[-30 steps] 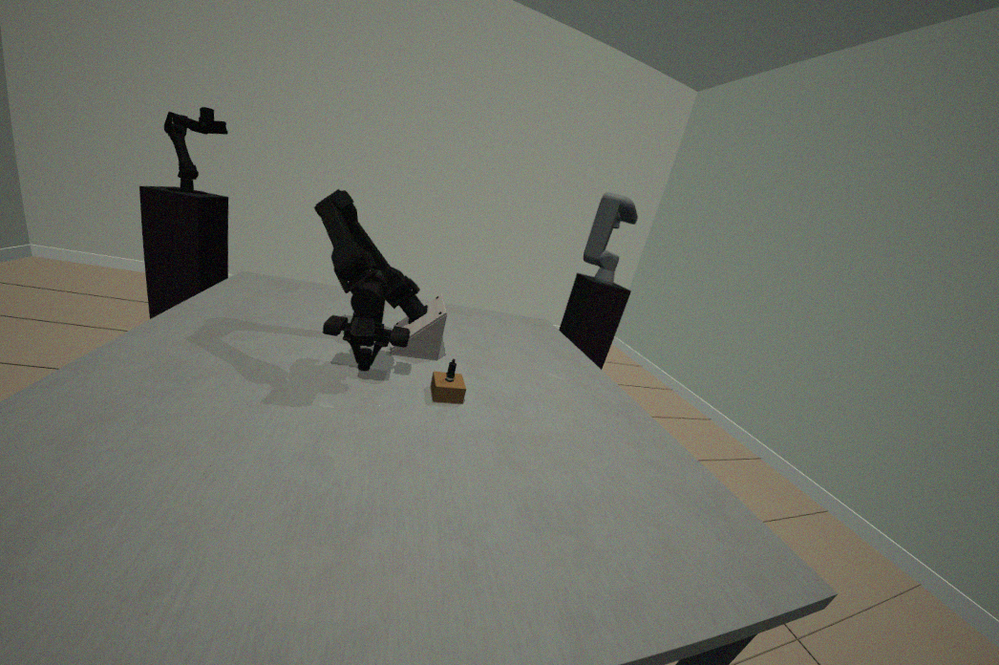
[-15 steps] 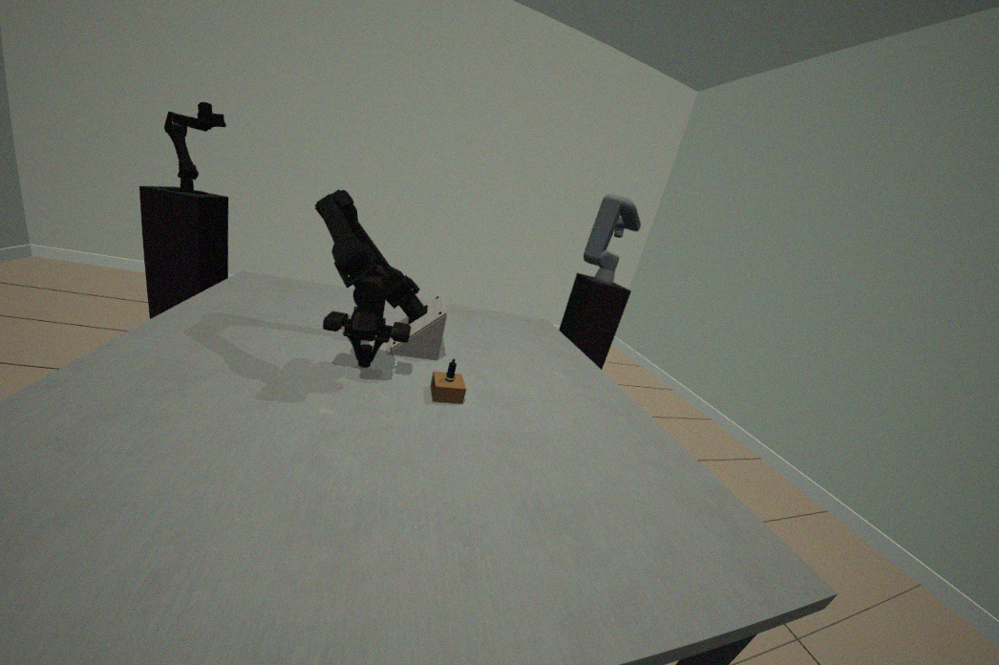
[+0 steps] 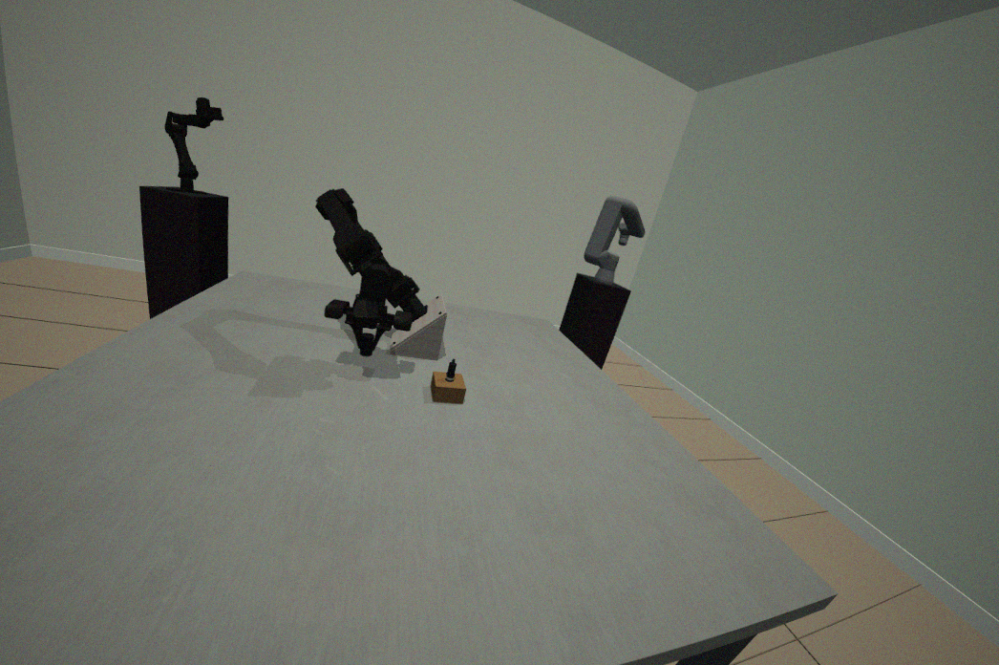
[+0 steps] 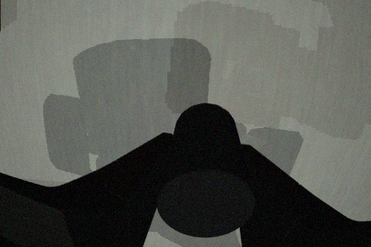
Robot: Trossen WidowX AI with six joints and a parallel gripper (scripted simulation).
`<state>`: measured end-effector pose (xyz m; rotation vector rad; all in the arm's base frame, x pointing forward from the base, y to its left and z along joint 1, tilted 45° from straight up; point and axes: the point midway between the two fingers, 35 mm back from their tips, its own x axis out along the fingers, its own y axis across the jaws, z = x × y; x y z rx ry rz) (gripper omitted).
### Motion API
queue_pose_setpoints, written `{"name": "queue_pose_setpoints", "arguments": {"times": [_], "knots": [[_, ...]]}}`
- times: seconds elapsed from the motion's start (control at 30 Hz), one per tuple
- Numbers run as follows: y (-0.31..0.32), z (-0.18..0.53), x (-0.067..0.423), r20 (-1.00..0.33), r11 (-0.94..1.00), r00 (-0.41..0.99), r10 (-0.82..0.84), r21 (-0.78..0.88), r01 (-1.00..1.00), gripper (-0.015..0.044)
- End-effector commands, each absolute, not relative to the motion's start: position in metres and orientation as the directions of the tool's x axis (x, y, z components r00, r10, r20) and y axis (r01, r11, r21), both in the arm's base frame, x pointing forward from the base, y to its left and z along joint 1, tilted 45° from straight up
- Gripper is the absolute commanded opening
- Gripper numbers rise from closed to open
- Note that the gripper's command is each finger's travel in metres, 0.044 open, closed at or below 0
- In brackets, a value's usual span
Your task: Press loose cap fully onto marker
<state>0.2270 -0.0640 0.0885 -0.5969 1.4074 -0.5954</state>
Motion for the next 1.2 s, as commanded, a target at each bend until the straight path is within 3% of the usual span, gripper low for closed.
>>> {"name": "queue_pose_setpoints", "arguments": {"times": [0.0,1.17], "knots": [[-0.059,0.094,0.226,-0.716,0.719,0.067,-0.695,-0.695,0.034,0.0],[0.012,0.08,0.27,-0.727,0.73,0.091,-0.681,-0.684,-0.006,0.0]]}}
